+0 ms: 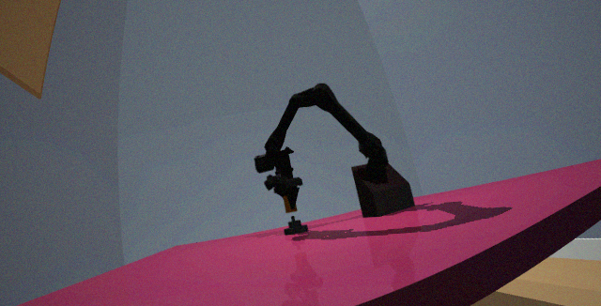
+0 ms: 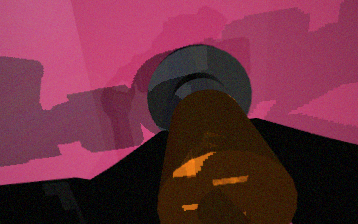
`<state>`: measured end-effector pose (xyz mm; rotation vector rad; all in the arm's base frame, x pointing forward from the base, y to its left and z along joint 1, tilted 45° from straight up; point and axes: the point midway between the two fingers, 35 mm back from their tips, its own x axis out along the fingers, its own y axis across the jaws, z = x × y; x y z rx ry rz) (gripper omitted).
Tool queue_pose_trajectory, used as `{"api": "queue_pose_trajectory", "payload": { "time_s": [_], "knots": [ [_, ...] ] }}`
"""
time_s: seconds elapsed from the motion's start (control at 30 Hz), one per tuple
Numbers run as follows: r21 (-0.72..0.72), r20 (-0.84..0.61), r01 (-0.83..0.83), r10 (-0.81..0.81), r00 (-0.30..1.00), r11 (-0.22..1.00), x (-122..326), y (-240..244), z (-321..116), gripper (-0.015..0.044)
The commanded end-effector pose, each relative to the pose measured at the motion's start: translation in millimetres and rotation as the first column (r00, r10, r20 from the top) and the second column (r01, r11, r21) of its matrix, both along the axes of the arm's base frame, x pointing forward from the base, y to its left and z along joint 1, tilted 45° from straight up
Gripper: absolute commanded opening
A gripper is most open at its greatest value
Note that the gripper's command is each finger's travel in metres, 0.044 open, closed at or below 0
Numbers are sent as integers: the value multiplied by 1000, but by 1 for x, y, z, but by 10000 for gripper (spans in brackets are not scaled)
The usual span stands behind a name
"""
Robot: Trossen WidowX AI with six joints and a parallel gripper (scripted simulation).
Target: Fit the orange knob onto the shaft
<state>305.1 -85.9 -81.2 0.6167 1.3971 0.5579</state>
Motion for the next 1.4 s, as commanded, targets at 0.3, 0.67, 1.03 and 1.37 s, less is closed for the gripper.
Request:
{"api": "queue_pose_trajectory", "payload": {
  "time_s": [0.3, 0.67, 1.03, 1.37],
  "knots": [
    [8, -2, -3, 3, 1000, 1000, 0, 8, -8, 0],
    [9, -2, -3, 3, 1000, 1000, 0, 11, -10, 0],
    [9, -2, -3, 3, 1000, 1000, 0, 12, -10, 0],
    [6, 16, -22, 22, 1000, 1000, 0, 8, -7, 0]
  ]
}}
